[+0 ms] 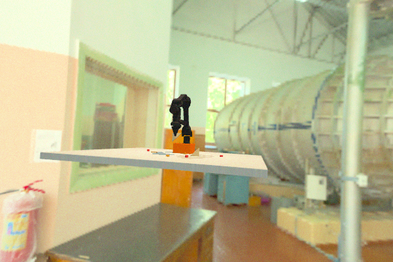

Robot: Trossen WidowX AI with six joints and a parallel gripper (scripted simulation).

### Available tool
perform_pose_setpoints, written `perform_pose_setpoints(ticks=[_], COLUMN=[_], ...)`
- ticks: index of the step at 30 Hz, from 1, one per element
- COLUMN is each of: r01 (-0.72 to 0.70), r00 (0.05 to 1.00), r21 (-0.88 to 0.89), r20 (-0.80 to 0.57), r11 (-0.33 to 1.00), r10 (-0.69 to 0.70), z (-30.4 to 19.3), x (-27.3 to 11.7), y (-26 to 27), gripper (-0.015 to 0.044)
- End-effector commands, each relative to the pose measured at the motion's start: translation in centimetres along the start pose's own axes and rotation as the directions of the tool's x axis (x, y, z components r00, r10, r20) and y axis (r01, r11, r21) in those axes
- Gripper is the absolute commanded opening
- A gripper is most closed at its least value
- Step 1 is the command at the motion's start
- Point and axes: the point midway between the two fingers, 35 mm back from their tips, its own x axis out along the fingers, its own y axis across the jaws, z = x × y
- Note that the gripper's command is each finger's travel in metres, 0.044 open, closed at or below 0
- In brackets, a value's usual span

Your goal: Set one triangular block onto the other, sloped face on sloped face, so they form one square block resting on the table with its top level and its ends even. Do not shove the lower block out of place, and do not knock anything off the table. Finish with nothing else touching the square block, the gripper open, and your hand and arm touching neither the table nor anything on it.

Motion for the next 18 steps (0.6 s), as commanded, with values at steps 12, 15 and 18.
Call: perform_pose_setpoints(ticks=[12,15,18], r01=[-0.007,-0.007,-0.007], r00=[1.0,1.0,1.0], r21=[0.001,0.001,0.001], r20=[0.008,0.009,0.01], r11=[1.0,1.0,1.0], r10=[0.007,0.007,0.007], z=[6.8,8.1,8.7], x=[-1.9,-2.3,-2.5], y=[1.5,1.9,2.1], gripper=[0.0,0.0,0.0])
